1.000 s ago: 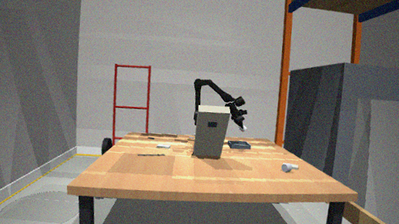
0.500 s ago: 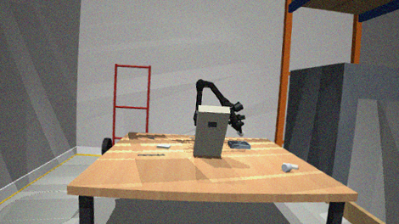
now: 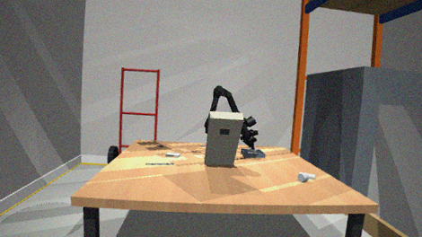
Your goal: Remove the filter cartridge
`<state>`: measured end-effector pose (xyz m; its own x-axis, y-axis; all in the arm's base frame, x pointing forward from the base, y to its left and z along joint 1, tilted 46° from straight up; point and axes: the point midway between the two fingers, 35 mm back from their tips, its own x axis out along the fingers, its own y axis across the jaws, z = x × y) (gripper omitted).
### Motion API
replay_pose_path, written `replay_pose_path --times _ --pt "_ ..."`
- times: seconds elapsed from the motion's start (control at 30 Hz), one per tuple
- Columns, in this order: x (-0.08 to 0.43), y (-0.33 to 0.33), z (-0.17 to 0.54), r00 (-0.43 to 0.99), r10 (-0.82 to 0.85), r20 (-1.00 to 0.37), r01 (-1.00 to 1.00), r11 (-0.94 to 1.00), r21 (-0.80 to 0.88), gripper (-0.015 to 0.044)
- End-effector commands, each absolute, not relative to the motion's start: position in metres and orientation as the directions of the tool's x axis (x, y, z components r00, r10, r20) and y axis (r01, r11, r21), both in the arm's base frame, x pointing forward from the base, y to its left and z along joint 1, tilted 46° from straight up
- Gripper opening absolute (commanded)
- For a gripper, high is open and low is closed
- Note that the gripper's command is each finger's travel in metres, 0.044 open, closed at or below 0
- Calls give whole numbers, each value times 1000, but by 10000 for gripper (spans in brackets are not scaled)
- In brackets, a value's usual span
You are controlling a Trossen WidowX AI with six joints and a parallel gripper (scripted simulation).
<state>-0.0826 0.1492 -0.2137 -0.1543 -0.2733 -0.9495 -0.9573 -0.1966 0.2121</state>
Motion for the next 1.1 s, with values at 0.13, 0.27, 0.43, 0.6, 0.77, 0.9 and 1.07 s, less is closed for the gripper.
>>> replay_pose_path --times 0.13,0.27,0.43,0.6,0.77,0.9,1.07 --pt "-82 148 -214 -154 -273 -950 -957 -196 212 105" --pt "-82 148 -214 -154 -273 -950 -957 -196 212 210" --pt "-82 148 -214 -154 -273 -950 -957 -196 212 341" --pt "-82 148 -214 -154 -273 -950 -957 -196 212 440" --pt "-83 164 -202 -154 -273 -950 -957 -196 212 440" --pt "-82 197 -167 -153 -273 -950 -958 -196 211 440" --pt "-83 192 -177 -160 -265 -951 -958 -192 215 440"
